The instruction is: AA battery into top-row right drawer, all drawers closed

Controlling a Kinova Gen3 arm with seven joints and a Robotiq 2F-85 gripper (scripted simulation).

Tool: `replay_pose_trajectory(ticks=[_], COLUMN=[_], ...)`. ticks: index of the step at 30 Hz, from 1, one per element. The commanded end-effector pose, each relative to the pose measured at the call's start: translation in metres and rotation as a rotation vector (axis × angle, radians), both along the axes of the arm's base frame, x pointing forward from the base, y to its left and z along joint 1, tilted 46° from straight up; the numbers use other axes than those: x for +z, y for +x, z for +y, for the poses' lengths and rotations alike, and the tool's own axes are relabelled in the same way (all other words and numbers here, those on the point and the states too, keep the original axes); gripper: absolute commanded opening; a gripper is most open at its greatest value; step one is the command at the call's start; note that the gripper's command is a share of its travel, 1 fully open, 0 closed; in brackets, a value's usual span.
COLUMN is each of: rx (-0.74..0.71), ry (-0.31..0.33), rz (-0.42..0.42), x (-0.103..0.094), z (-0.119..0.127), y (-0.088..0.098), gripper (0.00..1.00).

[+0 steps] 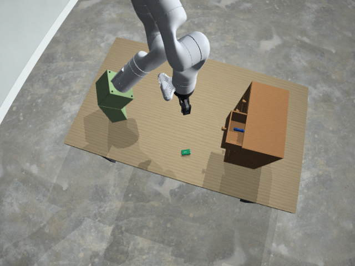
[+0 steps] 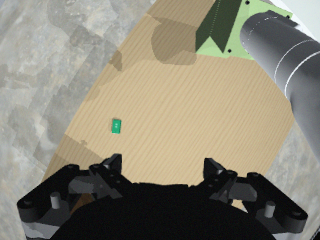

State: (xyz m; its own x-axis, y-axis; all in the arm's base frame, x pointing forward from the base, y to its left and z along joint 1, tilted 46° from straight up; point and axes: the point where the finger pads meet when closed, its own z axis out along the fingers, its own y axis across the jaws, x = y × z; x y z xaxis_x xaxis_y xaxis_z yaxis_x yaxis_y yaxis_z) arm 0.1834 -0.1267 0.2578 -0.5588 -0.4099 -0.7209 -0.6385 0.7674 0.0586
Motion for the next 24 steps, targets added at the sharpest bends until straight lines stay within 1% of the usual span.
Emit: replay_pose_trajectory(ticks=[1, 7, 11, 13, 18, 24], rx=[-0.131, -0.288, -0.356, -0.356, -0.402, -0.415], ry=[0.061, 0.161, 0.201, 0.201, 0.227, 0.234], rz=[0.062, 0.137, 0.166, 0.166, 0.183, 0.188], x=[-0.002, -0.004, -0.005, -0.005, -0.005, -0.005], z=[-0.007, -0.013, -0.017, -0.017, -0.020, -0.021], y=[-0.003, -0.006, -0.007, -0.007, -0.008, -0.008], gripper=[1.00, 1.00, 1.00, 1.00, 1.00, 1.00])
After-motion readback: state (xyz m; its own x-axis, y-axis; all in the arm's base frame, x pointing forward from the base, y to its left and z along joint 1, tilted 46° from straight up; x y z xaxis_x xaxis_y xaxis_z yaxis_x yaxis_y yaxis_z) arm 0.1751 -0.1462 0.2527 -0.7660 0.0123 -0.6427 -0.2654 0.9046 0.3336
